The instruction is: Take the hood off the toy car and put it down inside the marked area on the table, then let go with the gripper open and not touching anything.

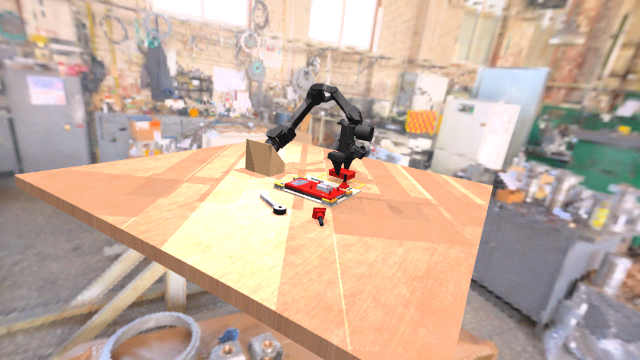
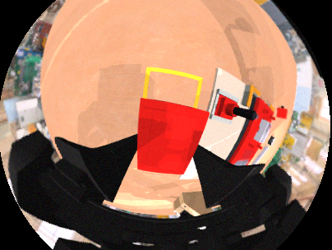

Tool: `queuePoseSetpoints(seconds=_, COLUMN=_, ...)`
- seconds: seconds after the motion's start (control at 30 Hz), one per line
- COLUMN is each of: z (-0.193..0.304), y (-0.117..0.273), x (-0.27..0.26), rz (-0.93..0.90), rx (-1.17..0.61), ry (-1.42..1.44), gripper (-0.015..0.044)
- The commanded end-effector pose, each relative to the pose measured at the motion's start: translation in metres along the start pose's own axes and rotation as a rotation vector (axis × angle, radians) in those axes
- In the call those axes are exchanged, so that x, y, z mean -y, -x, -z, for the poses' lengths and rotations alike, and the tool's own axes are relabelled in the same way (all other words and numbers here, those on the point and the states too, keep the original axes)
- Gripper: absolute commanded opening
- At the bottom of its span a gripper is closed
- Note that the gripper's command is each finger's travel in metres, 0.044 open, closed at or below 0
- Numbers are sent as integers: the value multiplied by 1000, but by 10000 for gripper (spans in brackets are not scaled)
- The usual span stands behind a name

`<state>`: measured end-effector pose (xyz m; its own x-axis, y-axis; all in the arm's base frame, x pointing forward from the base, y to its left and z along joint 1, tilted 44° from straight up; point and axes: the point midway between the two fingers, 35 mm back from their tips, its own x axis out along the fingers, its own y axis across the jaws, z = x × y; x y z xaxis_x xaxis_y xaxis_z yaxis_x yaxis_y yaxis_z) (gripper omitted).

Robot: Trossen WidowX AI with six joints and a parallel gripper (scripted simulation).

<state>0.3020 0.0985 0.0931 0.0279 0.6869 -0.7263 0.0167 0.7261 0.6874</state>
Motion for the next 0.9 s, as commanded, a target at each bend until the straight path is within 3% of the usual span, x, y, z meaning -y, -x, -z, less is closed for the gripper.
queuePoseSetpoints(seconds=0.0, z=0, y=-1, x=-1, rz=-5, rx=1, ry=-3, gripper=0)
queuePoseSetpoints(seconds=0.87, z=0, y=-14, x=-1, rz=-6, rx=1, ry=-3, gripper=0)
